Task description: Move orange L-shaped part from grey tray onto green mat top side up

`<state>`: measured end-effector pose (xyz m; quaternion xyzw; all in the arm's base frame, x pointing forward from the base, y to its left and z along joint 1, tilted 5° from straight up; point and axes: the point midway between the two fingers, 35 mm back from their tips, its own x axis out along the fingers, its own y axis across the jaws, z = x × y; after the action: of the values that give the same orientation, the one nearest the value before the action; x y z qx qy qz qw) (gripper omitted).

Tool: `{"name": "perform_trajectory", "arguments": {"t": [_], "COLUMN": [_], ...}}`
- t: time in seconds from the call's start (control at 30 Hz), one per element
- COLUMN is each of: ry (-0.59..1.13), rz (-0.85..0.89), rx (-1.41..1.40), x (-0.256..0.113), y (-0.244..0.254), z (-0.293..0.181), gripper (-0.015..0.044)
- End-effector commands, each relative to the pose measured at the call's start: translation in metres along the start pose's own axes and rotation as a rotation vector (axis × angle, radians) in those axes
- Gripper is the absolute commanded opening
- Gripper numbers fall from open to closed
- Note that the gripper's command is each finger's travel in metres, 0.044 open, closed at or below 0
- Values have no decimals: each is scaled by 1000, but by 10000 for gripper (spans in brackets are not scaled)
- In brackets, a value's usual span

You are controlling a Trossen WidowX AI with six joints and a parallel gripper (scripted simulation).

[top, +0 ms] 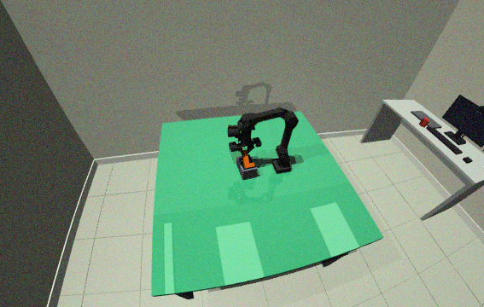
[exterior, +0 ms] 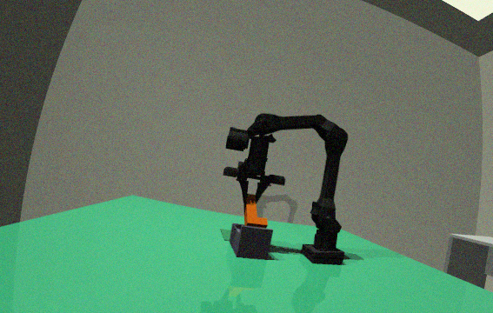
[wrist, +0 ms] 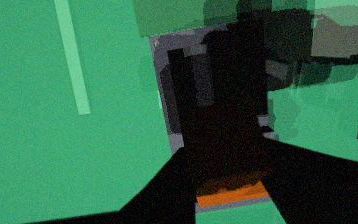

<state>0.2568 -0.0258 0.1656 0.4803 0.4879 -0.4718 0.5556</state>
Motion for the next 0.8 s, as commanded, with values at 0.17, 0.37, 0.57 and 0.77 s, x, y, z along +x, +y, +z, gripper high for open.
{"name": "perform_trajectory", "arguments": {"t": [0.17, 0.37, 0.57, 0.77], "ry": [2, 2, 1, -1], "rz": [10, 10, 9, 9], "rx": [6, 6, 6, 5], "x": [-10, -13, -11, -9], "y": [1, 1, -1, -4], "z": [0, 1, 20, 43], "gripper": [0, 0, 0, 0]}}
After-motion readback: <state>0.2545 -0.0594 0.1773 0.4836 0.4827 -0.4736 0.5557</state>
